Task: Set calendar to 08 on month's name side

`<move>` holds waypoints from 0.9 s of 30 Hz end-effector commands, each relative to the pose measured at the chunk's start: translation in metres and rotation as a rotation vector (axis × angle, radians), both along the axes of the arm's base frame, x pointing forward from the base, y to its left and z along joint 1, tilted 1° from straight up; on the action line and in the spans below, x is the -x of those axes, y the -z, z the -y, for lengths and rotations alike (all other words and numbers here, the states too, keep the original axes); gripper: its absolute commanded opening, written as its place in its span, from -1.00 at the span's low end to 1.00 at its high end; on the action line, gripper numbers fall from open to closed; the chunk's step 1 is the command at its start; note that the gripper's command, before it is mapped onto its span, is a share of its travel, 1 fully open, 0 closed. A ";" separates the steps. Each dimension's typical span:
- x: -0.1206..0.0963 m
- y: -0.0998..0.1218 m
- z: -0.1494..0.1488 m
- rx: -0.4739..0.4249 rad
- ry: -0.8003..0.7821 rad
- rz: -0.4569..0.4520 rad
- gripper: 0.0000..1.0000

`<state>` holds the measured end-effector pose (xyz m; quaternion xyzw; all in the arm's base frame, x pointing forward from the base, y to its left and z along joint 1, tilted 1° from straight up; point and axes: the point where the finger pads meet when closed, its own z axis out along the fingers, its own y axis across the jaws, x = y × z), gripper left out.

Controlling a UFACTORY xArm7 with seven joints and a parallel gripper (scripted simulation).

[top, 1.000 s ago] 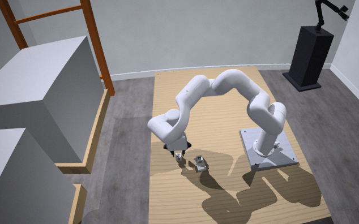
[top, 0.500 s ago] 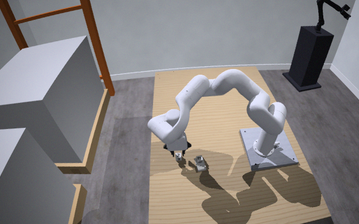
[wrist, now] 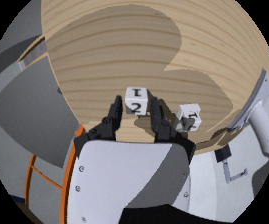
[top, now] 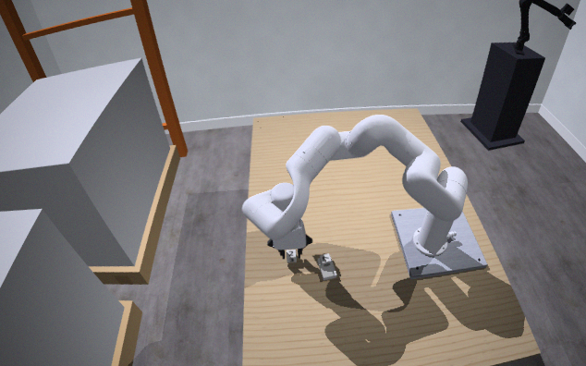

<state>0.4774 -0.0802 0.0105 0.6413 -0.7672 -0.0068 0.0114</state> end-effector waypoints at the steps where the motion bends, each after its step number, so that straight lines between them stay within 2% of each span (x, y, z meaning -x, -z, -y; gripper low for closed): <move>1: -0.001 0.006 0.000 0.001 0.000 0.003 -0.01; 9: -0.001 0.017 0.000 0.001 0.000 0.003 -0.01; 27: -0.001 0.018 0.000 0.001 0.000 0.003 -0.01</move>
